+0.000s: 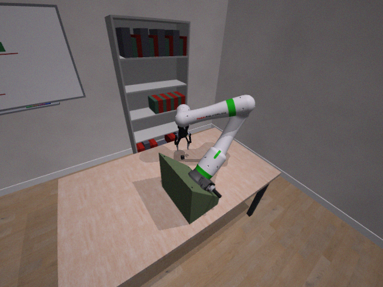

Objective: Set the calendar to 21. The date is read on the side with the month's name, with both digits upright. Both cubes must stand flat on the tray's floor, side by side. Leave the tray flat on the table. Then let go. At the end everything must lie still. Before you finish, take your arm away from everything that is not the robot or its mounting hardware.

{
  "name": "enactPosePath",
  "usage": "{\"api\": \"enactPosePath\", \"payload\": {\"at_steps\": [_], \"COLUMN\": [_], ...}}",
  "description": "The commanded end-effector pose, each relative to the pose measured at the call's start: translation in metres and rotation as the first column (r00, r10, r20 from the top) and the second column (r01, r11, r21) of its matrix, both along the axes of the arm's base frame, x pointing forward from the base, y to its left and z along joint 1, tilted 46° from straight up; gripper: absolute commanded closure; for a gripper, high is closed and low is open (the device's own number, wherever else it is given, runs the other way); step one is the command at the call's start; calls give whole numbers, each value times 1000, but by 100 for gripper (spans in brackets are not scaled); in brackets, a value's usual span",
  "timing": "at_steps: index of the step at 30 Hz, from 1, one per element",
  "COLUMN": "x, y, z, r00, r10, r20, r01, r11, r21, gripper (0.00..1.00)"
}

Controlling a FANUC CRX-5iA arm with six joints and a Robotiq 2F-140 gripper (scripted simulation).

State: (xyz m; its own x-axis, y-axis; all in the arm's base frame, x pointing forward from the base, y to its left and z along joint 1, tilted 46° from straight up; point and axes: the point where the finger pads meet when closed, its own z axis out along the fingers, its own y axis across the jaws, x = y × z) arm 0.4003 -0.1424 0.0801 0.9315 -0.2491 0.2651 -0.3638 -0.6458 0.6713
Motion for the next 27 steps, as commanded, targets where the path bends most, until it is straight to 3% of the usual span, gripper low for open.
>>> {"api": "enactPosePath", "payload": {"at_steps": [1,17,21,24,27], "x": [0,0,0,0,0], "y": [0,0,0,-1,-1], "z": [0,0,0,-1,-1], "r00": [1000,1000,998,974,955], "r10": [0,-11,-46,-156,-206], "r20": [0,12,49,163,215], "r01": [0,11,46,156,206], "r11": [1000,1000,999,988,978], "r21": [0,0,2,14,24], "gripper": [0,0,0,0,0]}}
